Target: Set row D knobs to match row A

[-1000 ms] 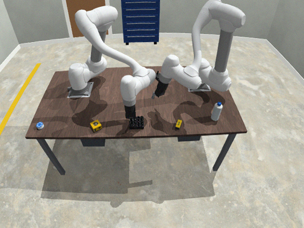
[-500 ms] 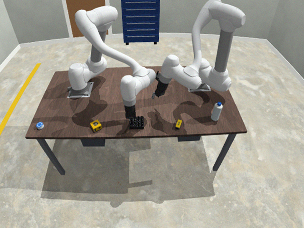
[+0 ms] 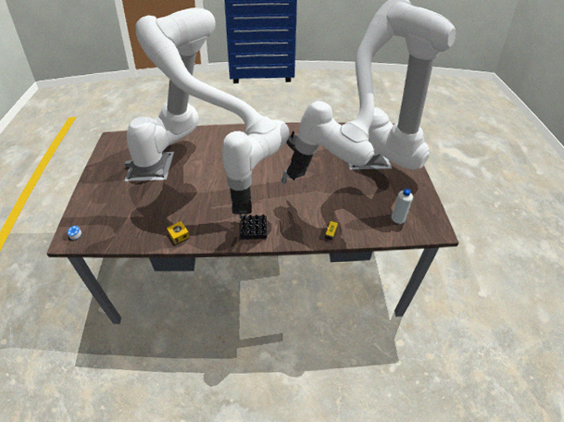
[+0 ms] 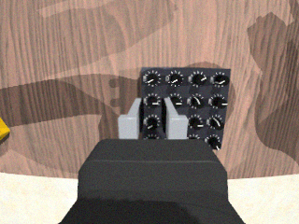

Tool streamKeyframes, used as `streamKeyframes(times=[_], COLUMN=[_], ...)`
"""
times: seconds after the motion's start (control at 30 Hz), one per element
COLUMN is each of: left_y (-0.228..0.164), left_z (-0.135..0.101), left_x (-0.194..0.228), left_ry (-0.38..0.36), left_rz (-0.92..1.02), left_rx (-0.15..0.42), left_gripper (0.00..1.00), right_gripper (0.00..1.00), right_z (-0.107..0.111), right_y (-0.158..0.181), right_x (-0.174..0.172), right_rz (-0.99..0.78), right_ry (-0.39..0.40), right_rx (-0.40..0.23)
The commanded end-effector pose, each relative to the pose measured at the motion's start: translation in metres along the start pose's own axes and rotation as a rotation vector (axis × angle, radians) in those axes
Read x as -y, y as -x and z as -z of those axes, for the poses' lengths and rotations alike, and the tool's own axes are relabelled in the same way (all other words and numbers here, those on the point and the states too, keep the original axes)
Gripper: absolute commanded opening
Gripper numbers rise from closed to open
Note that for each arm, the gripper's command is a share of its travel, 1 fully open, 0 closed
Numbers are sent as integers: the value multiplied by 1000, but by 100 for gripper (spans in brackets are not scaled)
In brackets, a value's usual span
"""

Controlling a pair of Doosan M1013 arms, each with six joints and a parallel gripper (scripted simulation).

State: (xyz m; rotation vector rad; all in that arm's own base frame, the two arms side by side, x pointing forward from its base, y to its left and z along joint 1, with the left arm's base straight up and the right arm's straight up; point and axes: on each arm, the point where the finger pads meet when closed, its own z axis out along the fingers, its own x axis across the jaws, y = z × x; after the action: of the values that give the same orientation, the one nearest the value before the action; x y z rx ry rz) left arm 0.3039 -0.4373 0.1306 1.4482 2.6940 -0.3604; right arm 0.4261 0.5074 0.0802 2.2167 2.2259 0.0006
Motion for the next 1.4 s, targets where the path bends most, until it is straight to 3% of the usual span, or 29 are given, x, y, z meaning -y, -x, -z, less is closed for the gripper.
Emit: streamKeyframes(times=[0.0,0.37,1.37], left_y=[1,1,1], left_z=[1,1,1], left_x=[0,0,0], left_ry=[0,0,0], left_rz=[0,0,0], left_rx=[1,1,1], left_gripper=[100,100,100], right_gripper=[46,46,46], right_z=[6,7,21], right_y=[0,-1,-4], right_x=[0,0,-17], right_rz=[0,-63,-1189], right_ry=[0,0,-1], right_rx=[-1,-1,-1])
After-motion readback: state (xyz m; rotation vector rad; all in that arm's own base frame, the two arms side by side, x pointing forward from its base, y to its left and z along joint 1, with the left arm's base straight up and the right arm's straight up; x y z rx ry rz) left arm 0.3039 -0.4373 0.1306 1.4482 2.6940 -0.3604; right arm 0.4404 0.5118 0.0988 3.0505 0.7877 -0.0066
